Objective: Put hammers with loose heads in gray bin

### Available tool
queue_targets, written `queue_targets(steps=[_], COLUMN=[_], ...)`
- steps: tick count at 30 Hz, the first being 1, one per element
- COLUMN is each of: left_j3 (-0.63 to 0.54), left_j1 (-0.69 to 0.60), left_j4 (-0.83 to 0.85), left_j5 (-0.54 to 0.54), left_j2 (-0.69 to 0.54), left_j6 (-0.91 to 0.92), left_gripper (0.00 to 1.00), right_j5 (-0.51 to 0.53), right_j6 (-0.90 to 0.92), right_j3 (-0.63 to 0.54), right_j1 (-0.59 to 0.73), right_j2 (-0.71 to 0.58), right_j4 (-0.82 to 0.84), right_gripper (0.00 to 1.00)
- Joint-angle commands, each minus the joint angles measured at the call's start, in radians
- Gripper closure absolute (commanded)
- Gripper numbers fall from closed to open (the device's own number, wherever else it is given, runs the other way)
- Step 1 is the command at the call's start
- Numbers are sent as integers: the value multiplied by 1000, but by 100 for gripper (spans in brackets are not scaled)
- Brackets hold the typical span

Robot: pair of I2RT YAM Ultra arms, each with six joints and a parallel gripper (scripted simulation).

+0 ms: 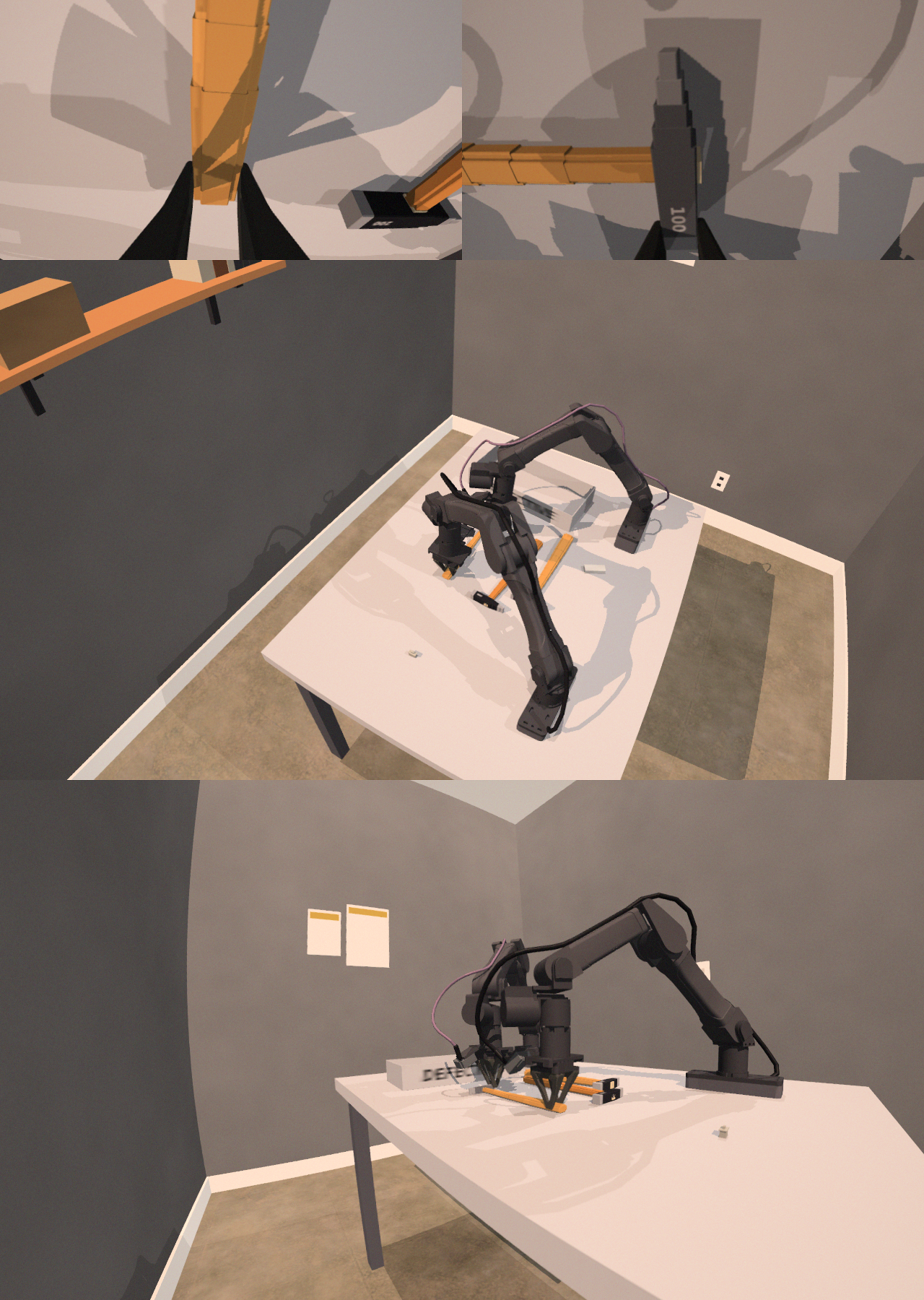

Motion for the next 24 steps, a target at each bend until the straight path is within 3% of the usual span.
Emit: queue_targets(steps=[1,3,6,7,24], left_j3=[-11,-11,-12,-12,-12], left_j1=[5,5,5,5,5], left_j4=[-3,-3,-3,-2,-2], left_j5=[-25,-25,-25,-25,-25], left_j2=[-22,-22,-13,-13,-13], left_j6=[14,14,6,6,6], left_gripper=[83,83,83,83,83], right_j5=[0,0,0,0,-4], right_j6=[0,0,-5,-8,-18], right_j3=[3,3,12,17,52], right_j1=[-1,-1,-5,-9,-23], right_j2=[-7,-7,-20,-23,-71], right_j4=[0,0,-1,-10,-58], right_gripper=[92,92,64,63,63])
